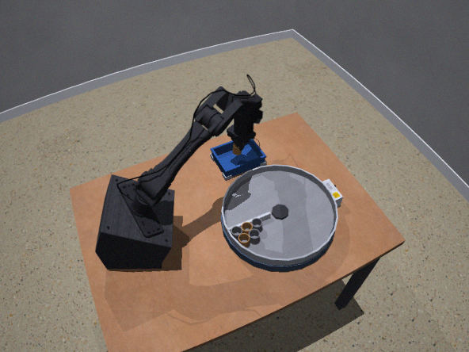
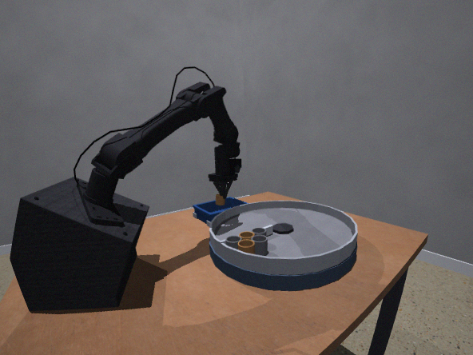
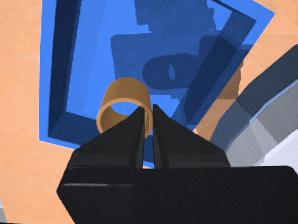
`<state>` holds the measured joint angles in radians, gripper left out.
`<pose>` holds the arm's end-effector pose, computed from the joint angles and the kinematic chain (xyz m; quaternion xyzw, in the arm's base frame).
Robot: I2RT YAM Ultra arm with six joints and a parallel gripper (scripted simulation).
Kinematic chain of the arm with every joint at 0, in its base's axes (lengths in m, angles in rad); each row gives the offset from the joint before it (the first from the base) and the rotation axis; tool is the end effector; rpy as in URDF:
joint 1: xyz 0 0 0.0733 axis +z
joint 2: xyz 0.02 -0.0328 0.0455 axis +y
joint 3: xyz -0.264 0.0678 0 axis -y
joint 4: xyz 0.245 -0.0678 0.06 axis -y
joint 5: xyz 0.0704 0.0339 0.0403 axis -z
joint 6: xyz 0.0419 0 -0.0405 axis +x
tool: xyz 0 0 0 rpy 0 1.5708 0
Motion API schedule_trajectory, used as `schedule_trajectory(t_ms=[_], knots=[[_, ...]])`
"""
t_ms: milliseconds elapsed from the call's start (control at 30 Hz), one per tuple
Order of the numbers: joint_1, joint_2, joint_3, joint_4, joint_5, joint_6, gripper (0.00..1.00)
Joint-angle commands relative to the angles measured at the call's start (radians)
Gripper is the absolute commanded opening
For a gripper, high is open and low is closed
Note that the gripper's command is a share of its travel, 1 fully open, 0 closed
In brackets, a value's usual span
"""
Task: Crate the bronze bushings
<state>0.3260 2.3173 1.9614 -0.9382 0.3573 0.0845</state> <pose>0.4587 0.1408 0.1779 -0.0931 0.9705 -0.1446 0.1687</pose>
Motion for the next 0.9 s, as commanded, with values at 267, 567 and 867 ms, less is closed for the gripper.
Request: schedule_trajectory(t_ms=[267, 567, 867], knots=[[0.008, -0.021, 0.036, 0.006, 0.002, -0.009, 0.0], [0.008, -0.021, 0.036, 0.006, 0.002, -0.009, 0.0], [0.005, -0.026, 0.04, 0.0, 0.002, -0.01, 0.0]])
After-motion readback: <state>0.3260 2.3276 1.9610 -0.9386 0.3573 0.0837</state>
